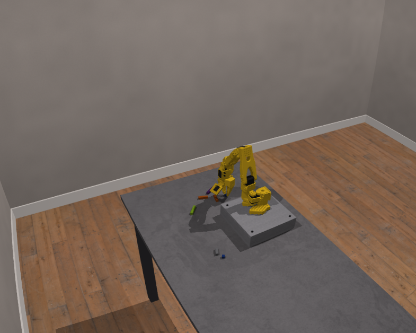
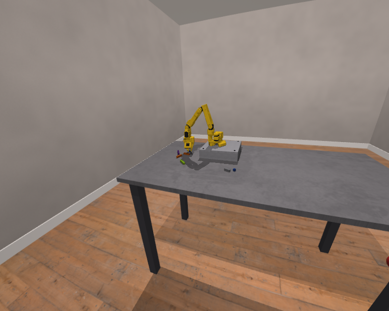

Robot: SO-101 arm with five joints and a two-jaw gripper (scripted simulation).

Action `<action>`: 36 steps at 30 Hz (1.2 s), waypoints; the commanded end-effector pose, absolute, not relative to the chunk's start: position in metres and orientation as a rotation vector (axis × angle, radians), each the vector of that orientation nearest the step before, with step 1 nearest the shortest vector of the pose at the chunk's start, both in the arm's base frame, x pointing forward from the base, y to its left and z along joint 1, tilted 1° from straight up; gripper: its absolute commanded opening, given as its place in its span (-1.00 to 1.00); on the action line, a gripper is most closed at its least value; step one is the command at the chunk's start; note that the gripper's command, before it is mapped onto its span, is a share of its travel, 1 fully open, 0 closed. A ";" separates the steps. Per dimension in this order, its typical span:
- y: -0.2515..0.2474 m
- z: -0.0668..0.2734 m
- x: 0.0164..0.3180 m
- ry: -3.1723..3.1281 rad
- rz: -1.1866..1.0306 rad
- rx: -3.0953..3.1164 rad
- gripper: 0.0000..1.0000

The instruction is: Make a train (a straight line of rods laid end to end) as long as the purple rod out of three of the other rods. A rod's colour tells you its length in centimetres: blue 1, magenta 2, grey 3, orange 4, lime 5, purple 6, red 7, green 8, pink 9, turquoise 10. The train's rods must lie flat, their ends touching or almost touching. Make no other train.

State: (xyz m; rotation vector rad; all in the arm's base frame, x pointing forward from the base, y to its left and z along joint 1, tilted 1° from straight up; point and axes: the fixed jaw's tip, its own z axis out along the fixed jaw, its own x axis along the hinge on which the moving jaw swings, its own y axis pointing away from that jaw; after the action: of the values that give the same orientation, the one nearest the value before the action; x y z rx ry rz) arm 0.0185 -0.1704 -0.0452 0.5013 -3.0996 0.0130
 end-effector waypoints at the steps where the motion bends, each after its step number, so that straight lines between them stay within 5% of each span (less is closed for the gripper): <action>1: -0.167 -0.048 0.017 -3.101 -0.011 0.505 -1.00; 36: -0.171 -0.016 0.018 -3.101 -0.011 0.505 -1.00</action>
State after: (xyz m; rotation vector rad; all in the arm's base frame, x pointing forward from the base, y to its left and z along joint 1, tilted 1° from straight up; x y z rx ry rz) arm 0.0181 -0.1674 -0.0240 0.5014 -3.1006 -0.0384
